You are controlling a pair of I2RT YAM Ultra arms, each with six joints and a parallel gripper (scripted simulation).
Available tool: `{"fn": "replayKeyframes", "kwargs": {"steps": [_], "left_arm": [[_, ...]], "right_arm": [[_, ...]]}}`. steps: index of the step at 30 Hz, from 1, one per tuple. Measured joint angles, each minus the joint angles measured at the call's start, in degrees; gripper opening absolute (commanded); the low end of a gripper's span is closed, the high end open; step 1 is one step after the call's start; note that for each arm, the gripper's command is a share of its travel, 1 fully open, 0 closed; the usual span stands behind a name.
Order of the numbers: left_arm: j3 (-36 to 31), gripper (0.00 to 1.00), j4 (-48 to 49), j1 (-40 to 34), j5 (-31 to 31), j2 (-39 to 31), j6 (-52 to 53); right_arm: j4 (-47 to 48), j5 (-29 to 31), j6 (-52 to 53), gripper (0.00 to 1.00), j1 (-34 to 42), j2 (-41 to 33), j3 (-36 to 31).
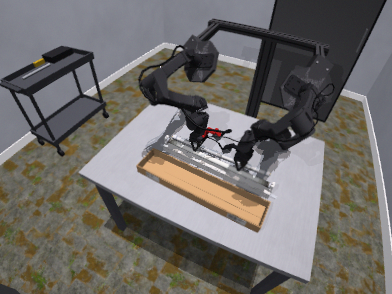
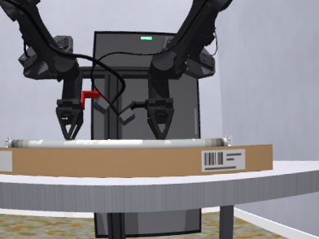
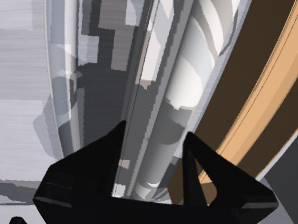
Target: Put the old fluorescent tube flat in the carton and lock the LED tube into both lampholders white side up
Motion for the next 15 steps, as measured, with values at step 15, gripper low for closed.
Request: {"fn": "replayKeyframes", "kwargs": {"steps": [15], "left_arm": [[-5.64, 0.49, -1.38, -4.31, -3.15, -5.79, -2.19]], "right_arm": [[-0.04, 3.26, 2.47, 0.49, 4.57, -4.55, -5.77]]}}
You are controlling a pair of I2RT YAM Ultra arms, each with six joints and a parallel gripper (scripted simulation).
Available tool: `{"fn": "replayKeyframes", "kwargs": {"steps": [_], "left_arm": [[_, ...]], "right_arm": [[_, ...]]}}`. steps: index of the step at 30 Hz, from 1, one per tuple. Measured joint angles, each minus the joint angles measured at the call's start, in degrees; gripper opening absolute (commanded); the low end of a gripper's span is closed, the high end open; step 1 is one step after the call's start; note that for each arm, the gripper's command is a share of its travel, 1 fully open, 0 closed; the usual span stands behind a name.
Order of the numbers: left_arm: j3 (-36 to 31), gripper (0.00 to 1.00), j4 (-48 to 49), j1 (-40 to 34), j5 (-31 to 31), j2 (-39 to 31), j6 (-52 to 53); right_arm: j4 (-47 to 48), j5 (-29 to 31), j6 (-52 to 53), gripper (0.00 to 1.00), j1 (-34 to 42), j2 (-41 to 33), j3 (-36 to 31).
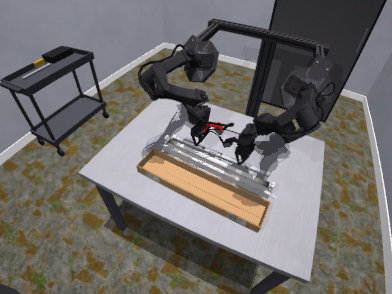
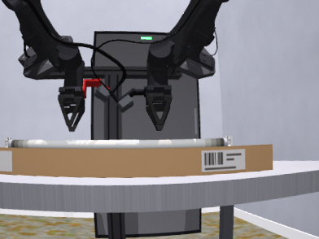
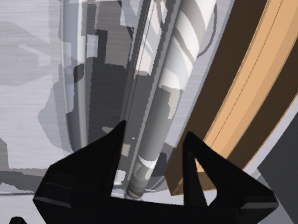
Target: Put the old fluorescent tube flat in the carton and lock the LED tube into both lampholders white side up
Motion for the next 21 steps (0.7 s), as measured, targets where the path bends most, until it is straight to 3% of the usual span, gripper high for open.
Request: {"fn": "replayKeyframes", "kwargs": {"steps": [21], "left_arm": [[-0.07, 0.49, -0.11, 0.2, 0.17, -0.09, 0.07]], "right_arm": [[-0.52, -0.24, 0.0, 0.49, -0.31, -0.22, 0.11]]}}
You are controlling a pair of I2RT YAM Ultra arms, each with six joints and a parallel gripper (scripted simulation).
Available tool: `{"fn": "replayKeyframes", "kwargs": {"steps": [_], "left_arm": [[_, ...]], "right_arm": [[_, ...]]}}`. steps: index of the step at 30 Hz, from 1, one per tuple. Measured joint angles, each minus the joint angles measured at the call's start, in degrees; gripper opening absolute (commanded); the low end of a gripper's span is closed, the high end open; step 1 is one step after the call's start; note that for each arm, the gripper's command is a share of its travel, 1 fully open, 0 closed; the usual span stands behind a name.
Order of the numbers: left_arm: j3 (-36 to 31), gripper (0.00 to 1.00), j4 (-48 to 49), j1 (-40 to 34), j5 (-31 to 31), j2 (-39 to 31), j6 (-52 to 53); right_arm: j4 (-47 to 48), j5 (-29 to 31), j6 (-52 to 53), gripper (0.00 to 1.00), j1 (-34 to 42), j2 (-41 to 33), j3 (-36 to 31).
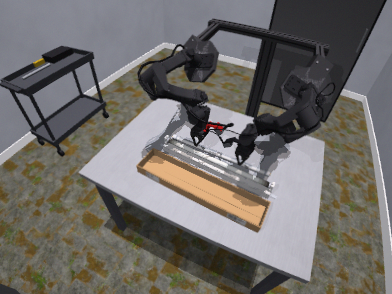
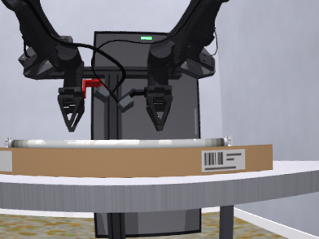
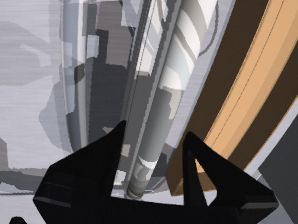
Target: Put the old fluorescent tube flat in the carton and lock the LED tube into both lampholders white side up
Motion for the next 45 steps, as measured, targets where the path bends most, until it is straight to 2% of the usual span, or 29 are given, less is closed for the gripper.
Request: {"fn": "replayKeyframes", "kwargs": {"steps": [10, 21, 24, 45], "left_arm": [[0.15, 0.49, 0.09, 0.0, 0.02, -0.79, 0.0], [2.34, 0.49, -0.15, 0.02, 0.07, -10.23, -0.04], [3.61, 0.49, -1.86, 0.37, 0.31, -10.82, -0.42], [20.09, 0.49, -47.52, 2.54, 5.92, -12.94, -13.22]], "right_arm": [[0.09, 0.0, 0.0, 0.49, 0.0, -1.07, 0.07], [-0.09, -0.07, 0.04, 0.49, -0.07, -11.28, 2.47], [-1.79, -0.24, 0.39, 0.49, -0.66, -12.02, 3.56], [-49.16, -5.31, 14.53, 0.49, -2.23, -16.04, 18.64]]}}
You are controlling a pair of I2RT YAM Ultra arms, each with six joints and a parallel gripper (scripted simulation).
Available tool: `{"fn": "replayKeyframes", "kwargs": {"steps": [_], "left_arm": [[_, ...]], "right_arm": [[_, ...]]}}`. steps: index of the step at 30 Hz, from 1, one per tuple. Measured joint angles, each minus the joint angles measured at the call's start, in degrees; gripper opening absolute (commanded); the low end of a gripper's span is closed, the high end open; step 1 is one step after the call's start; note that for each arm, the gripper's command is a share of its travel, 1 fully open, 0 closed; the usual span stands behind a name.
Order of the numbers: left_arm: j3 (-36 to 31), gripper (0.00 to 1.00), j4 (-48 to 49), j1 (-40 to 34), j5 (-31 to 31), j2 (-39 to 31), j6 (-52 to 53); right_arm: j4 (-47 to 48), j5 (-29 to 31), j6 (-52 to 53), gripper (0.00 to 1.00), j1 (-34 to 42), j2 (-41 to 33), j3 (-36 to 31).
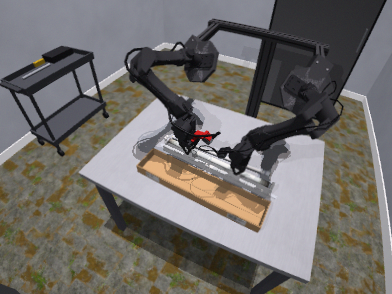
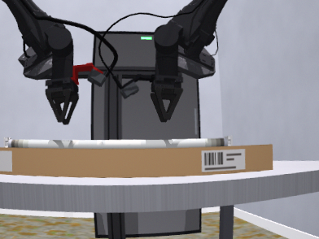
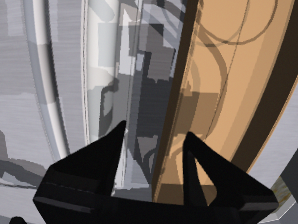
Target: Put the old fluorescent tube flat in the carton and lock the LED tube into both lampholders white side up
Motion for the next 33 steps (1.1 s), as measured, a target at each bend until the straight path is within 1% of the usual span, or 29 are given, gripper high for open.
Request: {"fn": "replayKeyframes", "kwargs": {"steps": [7, 16, 26, 28, 30, 33], "left_arm": [[6.62, 0.49, -14.23, 0.83, 1.92, -0.39, -4.17], [12.94, 0.49, -30.6, 1.7, 4.13, -1.16, -8.76], [21.86, 0.49, -51.25, 2.78, 6.91, -1.86, -14.75], [24.74, 0.49, -52.72, 2.75, 7.32, 0.92, -15.41], [25.99, 0.49, -53.05, 2.78, 7.67, 4.11, -15.72], [28.65, 0.49, -54.6, 2.78, 7.69, 6.78, -15.72]], "right_arm": [[-15.15, -1.77, 4.72, 0.49, -0.83, -1.31, 6.56], [-32.7, -3.85, 9.92, 0.49, -1.6, -2.6, 11.96], [-54.47, -6.21, 16.5, 0.49, -2.86, -4.57, 20.28], [-56.3, -6.56, 17.25, 0.49, -2.71, -2.27, 22.84], [-56.83, -6.97, 17.59, 0.49, -2.62, 0.74, 24.15], [-58.05, -6.99, 17.59, 0.49, -2.64, 3.74, 26.95]]}}
